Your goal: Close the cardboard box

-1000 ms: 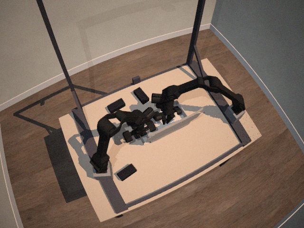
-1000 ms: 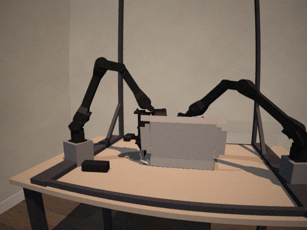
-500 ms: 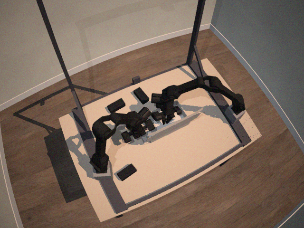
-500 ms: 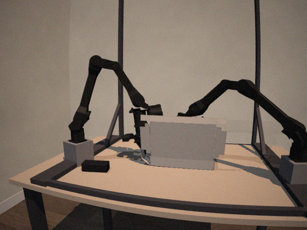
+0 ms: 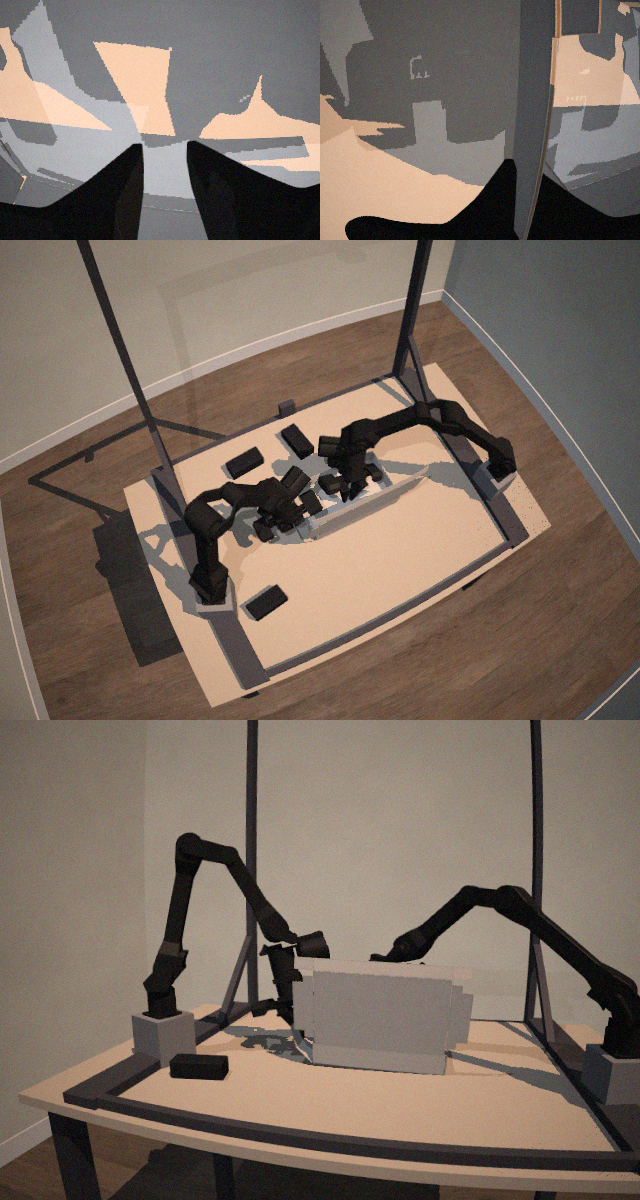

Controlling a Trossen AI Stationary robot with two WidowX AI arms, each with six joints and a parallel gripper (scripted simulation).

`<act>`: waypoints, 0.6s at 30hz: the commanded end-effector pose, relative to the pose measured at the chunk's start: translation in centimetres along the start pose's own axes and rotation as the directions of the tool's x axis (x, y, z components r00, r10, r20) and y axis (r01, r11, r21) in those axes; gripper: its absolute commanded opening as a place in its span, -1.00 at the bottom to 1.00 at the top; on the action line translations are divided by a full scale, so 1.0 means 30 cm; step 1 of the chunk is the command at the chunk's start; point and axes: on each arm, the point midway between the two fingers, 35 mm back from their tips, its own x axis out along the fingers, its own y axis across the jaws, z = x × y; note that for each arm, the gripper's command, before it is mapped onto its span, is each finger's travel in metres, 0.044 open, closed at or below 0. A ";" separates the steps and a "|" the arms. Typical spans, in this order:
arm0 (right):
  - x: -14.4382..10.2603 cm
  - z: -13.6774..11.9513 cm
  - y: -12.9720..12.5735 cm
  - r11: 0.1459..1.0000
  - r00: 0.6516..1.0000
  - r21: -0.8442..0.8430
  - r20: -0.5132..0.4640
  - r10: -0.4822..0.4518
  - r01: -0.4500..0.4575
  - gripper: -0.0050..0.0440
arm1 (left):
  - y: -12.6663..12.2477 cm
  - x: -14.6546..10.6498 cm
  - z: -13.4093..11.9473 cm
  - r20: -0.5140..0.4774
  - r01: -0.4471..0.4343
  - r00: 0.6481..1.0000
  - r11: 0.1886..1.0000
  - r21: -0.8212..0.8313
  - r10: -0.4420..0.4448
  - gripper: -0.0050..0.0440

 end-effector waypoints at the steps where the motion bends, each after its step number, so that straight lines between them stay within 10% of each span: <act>1: -0.049 0.005 -0.051 0.999 0.999 0.011 0.009 -0.052 0.052 -0.78 | -0.034 0.038 0.018 0.011 0.037 0.999 0.999 0.014 -0.037 -0.38; 18: -0.072 0.001 -0.073 0.985 0.985 0.014 0.006 -0.172 0.171 -0.78 | -0.034 0.038 0.018 0.011 0.037 0.999 0.999 0.014 -0.037 -0.38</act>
